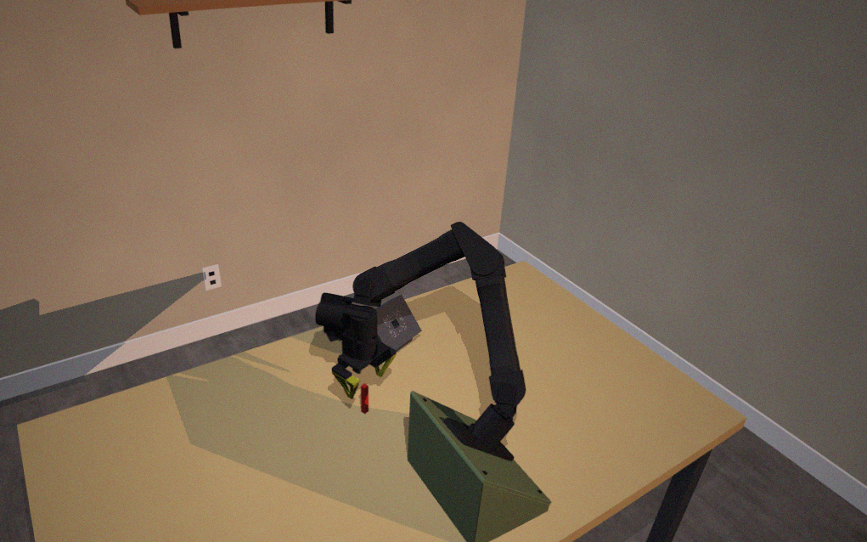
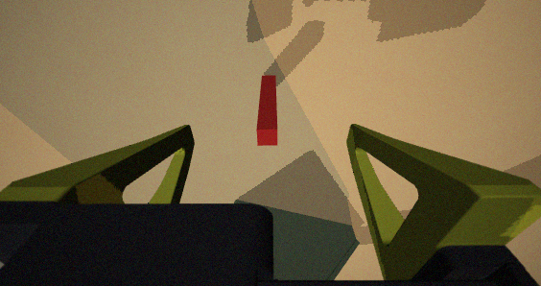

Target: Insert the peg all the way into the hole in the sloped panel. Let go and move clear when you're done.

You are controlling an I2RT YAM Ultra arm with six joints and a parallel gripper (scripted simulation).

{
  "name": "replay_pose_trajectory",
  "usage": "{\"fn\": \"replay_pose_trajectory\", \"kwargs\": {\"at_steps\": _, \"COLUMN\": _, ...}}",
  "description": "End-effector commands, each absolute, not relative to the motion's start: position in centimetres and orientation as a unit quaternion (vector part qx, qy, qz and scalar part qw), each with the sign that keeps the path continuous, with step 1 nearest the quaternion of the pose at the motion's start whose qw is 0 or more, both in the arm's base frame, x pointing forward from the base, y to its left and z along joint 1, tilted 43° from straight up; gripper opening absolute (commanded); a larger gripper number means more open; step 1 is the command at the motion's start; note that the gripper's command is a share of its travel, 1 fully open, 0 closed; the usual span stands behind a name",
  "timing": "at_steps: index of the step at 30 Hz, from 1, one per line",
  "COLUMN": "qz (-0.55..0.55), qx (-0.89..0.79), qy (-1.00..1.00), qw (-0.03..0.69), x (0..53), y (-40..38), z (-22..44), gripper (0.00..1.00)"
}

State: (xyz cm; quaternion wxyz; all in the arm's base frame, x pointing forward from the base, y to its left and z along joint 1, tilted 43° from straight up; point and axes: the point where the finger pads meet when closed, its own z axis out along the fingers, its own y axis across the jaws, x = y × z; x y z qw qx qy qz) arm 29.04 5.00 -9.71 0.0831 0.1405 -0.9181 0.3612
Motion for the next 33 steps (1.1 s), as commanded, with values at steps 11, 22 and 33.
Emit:
{"fn": "replay_pose_trajectory", "kwargs": {"at_steps": 11, "qz": 0.361, "qx": 0.149, "qy": -0.918, "qw": 0.072, "x": 29.2, "y": 4.7, "z": -10.9, "gripper": 1.0}}
{"fn": "replay_pose_trajectory", "kwargs": {"at_steps": 22, "qz": 0.359, "qx": 0.143, "qy": -0.919, "qw": 0.077, "x": 29.3, "y": 4.8, "z": -10.4, "gripper": 0.08}}
{"fn": "replay_pose_trajectory", "kwargs": {"at_steps": 33, "qz": 0.361, "qx": 0.149, "qy": -0.918, "qw": 0.072, "x": 29.4, "y": 7.5, "z": -7.5, "gripper": 0.0}}
